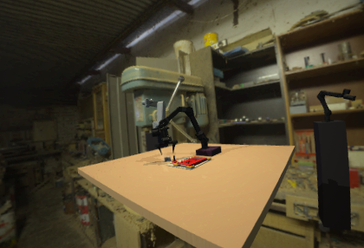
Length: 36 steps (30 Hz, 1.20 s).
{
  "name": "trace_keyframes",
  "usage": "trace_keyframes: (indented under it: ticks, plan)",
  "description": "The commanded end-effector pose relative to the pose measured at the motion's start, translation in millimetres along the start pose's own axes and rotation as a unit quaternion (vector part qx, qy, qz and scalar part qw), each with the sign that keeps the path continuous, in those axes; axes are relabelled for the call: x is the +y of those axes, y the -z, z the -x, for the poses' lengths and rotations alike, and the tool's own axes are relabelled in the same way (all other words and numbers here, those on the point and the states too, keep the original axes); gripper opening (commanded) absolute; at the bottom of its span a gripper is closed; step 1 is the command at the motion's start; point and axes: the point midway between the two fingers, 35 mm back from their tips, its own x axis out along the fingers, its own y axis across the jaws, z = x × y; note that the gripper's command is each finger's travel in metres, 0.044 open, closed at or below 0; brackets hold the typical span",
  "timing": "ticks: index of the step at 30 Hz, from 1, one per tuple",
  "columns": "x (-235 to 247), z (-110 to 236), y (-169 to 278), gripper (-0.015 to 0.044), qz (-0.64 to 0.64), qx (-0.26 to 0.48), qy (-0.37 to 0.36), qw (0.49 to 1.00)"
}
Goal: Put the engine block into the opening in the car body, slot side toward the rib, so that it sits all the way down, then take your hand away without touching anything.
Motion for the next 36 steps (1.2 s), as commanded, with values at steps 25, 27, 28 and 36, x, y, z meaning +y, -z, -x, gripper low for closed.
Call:
trace_keyframes:
  ticks: [25, 27, 28, 36]
  plan:
    - [-5, -14, -13, 0.0440, -0.009, 0.063, 0.034, 0.997]
    - [-6, -18, -13, 0.0440, -0.009, 0.063, 0.034, 0.997]
    - [-6, -19, -12, 0.0440, -0.009, 0.063, 0.034, 0.997]
    - [-6, -32, -11, 0.0440, -0.009, 0.063, 0.034, 0.997]
